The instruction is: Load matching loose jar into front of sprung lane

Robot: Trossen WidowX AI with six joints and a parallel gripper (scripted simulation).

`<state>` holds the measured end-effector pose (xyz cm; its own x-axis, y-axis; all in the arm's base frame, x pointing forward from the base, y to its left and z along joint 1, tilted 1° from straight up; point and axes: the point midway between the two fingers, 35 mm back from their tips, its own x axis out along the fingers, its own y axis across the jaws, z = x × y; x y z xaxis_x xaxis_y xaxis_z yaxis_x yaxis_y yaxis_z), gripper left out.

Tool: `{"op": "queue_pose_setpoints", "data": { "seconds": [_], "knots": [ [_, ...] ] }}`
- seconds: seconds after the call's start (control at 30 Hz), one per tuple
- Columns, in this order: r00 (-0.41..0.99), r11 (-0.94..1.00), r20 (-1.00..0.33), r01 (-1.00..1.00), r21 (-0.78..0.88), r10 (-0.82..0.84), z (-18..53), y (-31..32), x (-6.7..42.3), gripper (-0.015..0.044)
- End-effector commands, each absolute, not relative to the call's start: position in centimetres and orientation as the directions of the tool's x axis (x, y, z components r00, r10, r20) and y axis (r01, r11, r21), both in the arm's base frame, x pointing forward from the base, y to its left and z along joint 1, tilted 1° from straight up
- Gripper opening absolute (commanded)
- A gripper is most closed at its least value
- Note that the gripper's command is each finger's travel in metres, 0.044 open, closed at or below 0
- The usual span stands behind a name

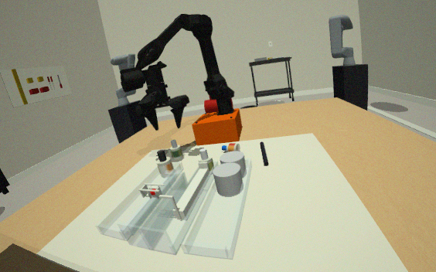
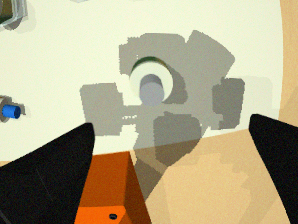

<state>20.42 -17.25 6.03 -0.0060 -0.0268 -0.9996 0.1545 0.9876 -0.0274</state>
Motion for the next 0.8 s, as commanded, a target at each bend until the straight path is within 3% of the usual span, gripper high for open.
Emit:
{"op": "queue_pose_setpoints", "data": {
  "seconds": [0.0, 0.77],
  "knots": [
    [0.018, 0.999, -0.999, 0.029, -0.026, -0.027, 6.2, -16.2, 20.9, 0.0440],
    [0.017, 0.999, -0.999, 0.029, -0.026, -0.027, 0.6, -16.3, 20.9, 0.0440]
  ]
}}
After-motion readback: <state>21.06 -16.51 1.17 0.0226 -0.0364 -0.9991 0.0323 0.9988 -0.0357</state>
